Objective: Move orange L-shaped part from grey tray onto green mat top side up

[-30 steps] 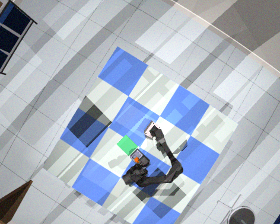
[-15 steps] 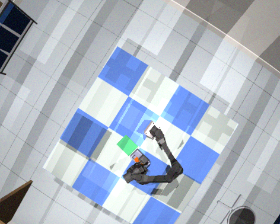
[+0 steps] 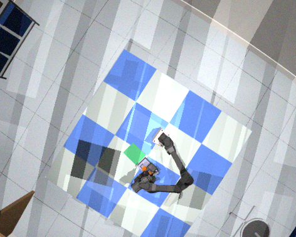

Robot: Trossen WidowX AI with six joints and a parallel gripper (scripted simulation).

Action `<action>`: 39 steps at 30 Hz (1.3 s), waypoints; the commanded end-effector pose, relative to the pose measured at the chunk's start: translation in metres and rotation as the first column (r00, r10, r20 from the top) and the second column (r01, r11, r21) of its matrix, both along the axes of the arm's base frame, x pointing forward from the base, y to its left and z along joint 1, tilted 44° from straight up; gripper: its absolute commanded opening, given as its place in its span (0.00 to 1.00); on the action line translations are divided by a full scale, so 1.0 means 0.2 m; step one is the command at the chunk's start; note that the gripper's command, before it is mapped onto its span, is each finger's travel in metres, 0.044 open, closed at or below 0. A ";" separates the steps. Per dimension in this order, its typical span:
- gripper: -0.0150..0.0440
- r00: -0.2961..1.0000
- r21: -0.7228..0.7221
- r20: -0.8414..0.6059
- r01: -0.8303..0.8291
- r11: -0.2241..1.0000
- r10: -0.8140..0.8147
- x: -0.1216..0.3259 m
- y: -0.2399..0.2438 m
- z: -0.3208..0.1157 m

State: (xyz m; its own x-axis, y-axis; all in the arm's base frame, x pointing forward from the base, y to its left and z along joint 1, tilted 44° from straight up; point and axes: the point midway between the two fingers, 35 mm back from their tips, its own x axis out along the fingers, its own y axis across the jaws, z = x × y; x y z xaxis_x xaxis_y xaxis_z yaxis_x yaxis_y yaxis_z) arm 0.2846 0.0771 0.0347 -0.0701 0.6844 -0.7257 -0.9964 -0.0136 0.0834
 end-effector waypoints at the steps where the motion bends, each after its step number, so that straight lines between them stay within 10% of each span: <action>1: 0.73 1.000 0.005 -0.005 0.004 1.000 -0.004 -0.01 0.03 -0.03; 8: 0.73 1.000 0.006 -0.005 0.003 1.000 -0.003 -0.01 0.05 -0.05; 26: 0.26 1.000 0.002 -0.001 -0.001 1.000 0.001 -0.01 0.04 -0.04; 39: 0.25 1.000 0.003 -0.003 0.001 1.000 -0.001 -0.01 0.01 -0.01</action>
State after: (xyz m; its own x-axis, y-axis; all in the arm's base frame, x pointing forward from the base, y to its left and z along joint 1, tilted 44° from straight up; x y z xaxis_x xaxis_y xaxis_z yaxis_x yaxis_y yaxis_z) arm 0.2815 0.0828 0.0290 -0.0772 0.6871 -0.7225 -0.9956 -0.0140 0.0931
